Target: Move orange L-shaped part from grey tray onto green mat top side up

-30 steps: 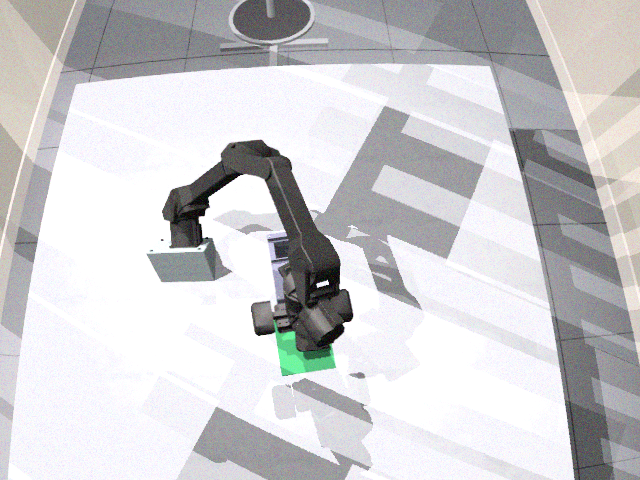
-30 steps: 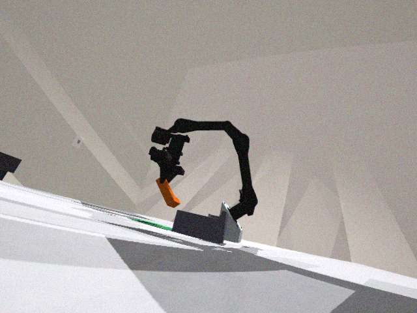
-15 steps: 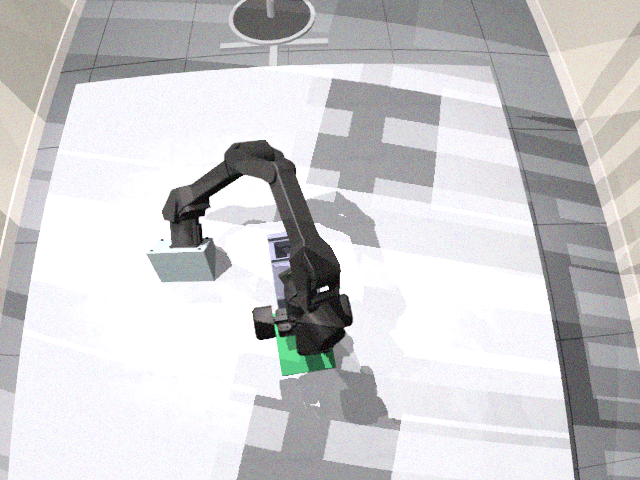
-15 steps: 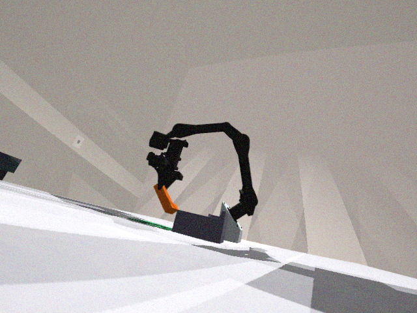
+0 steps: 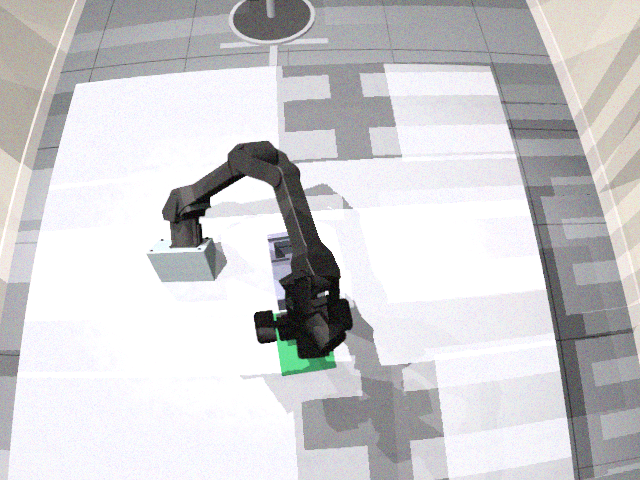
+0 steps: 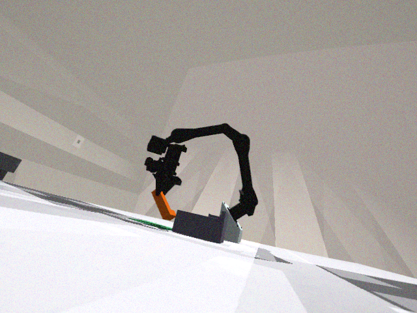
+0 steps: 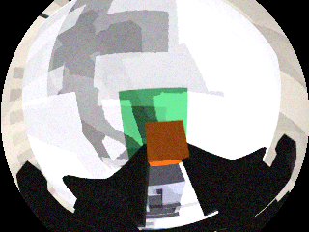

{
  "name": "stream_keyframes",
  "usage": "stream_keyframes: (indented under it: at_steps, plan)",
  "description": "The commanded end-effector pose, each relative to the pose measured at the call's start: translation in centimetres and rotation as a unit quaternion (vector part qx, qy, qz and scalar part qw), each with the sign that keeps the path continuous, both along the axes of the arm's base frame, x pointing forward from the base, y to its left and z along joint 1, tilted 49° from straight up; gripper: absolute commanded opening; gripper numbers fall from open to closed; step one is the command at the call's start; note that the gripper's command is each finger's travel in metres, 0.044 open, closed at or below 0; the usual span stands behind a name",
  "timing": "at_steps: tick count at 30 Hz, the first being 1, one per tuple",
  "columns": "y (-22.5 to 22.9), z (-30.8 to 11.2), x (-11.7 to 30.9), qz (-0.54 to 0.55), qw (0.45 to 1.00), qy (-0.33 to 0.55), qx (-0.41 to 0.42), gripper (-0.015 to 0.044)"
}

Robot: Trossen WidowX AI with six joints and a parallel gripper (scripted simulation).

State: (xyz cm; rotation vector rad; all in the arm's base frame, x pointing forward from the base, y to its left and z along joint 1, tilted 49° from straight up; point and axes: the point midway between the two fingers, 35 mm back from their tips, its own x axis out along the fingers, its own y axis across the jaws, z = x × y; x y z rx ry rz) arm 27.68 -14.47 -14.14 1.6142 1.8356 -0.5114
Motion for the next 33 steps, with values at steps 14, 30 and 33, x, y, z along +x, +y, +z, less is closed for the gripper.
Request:
stream_keyframes:
  at_steps: [14,30,33]
  plan:
    - [1.7,-1.4,-0.2,-0.002,1.000,0.002,0.004,0.0000]
    - [1.6,-1.4,-0.2,0.001,1.000,0.002,0.002,0.0026]
    - [1.6,-1.4,-0.2,0.001,1.000,0.002,0.002,0.0105]
